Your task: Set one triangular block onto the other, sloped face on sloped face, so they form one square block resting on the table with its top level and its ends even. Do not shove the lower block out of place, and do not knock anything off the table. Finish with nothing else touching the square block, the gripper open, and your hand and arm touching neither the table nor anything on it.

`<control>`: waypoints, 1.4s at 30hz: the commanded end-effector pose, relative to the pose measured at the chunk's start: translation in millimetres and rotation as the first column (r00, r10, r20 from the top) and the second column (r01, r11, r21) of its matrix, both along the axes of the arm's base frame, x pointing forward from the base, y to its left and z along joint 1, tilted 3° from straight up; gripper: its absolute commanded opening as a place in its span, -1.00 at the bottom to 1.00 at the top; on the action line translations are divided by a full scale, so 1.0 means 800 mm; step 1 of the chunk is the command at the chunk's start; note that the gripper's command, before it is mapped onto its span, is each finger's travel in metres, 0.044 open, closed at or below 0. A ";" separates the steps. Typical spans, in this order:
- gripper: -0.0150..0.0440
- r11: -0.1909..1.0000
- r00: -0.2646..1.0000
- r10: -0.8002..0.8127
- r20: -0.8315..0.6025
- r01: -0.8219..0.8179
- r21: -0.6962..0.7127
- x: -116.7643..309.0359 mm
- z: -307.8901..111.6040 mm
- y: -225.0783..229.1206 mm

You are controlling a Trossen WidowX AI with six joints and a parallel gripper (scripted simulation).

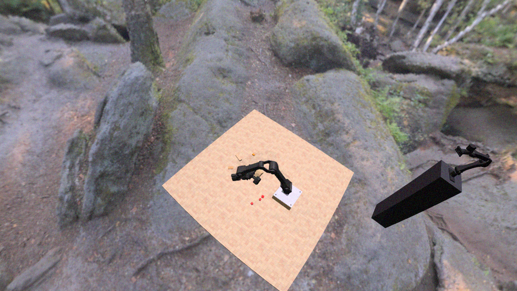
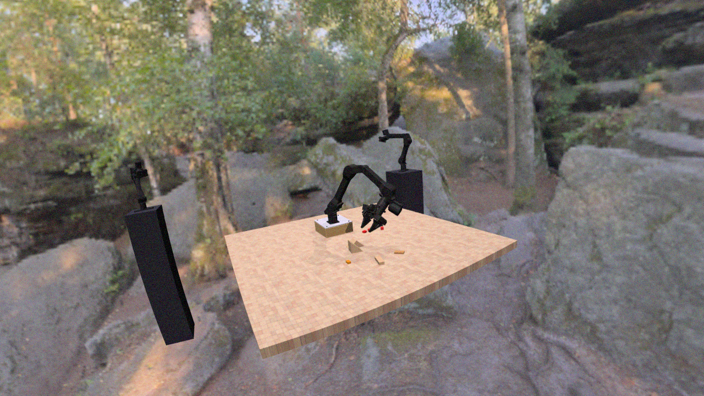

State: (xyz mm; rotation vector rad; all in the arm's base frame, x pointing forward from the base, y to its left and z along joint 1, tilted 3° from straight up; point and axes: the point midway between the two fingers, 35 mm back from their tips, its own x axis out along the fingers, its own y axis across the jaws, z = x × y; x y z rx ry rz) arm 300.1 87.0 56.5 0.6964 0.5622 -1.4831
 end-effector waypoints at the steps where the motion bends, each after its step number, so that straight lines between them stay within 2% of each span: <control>1: 1.00 1.000 1.000 0.004 -0.006 -0.004 -0.012 0.003 -0.021 -0.022; 10: 1.00 1.000 1.000 0.000 0.000 0.000 -0.018 0.002 -0.082 -0.085; 23: 1.00 1.000 1.000 0.000 0.000 0.000 -0.018 0.001 -0.083 -0.086; 30: 0.38 1.000 1.000 -0.004 0.001 0.004 -0.013 0.002 -0.083 -0.084; 39: 0.17 1.000 1.000 -0.004 0.001 0.004 -0.013 0.002 -0.083 -0.084; 42: -0.09 1.000 1.000 -0.004 0.001 0.004 -0.013 0.002 -0.083 -0.084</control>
